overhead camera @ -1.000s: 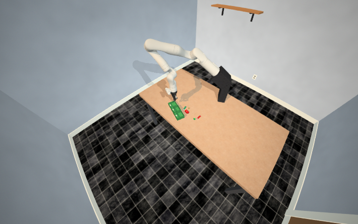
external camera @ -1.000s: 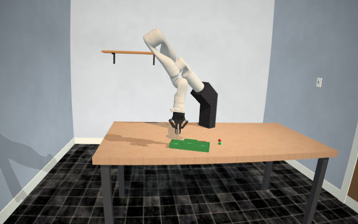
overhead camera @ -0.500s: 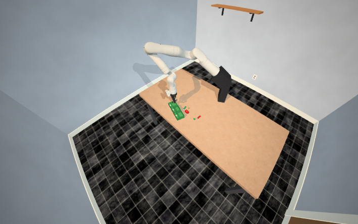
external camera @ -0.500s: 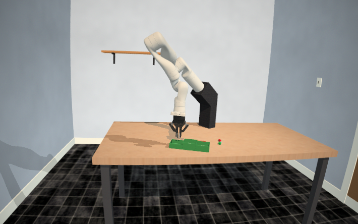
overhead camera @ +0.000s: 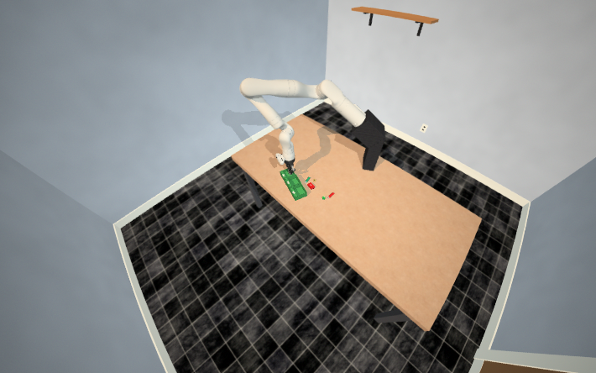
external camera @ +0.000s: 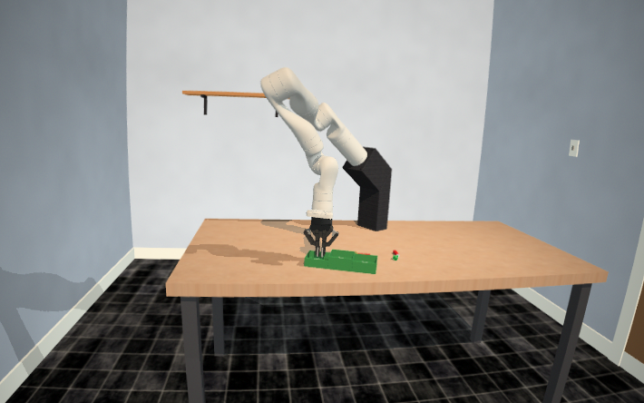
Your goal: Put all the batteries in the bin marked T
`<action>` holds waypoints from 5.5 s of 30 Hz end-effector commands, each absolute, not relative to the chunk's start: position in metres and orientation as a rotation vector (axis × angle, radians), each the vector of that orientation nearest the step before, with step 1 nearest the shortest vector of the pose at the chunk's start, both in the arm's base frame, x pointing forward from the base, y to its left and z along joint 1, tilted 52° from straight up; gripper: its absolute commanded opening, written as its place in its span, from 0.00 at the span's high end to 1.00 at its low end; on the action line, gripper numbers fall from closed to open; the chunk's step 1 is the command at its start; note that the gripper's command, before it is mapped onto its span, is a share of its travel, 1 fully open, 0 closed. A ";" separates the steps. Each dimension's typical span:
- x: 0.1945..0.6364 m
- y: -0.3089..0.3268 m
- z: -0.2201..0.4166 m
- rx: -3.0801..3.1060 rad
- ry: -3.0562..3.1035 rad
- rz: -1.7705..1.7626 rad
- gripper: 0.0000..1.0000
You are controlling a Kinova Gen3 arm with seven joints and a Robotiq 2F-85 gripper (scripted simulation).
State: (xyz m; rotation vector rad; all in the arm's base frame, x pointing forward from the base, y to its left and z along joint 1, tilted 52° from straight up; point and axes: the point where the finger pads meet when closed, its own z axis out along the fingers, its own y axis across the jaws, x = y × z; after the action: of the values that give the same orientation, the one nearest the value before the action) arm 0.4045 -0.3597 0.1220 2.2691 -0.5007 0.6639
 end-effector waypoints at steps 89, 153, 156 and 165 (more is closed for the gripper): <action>0.384 -0.320 0.155 2.269 -0.504 0.653 0.91; 0.448 -0.307 0.076 2.269 -0.504 0.653 0.91; 0.448 -0.307 0.076 2.269 -0.504 0.653 0.91; 0.448 -0.307 0.076 2.269 -0.504 0.653 0.91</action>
State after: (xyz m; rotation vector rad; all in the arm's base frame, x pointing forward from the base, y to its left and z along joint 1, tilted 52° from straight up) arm 0.4475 -0.3073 0.0758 2.2687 -0.5049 0.6520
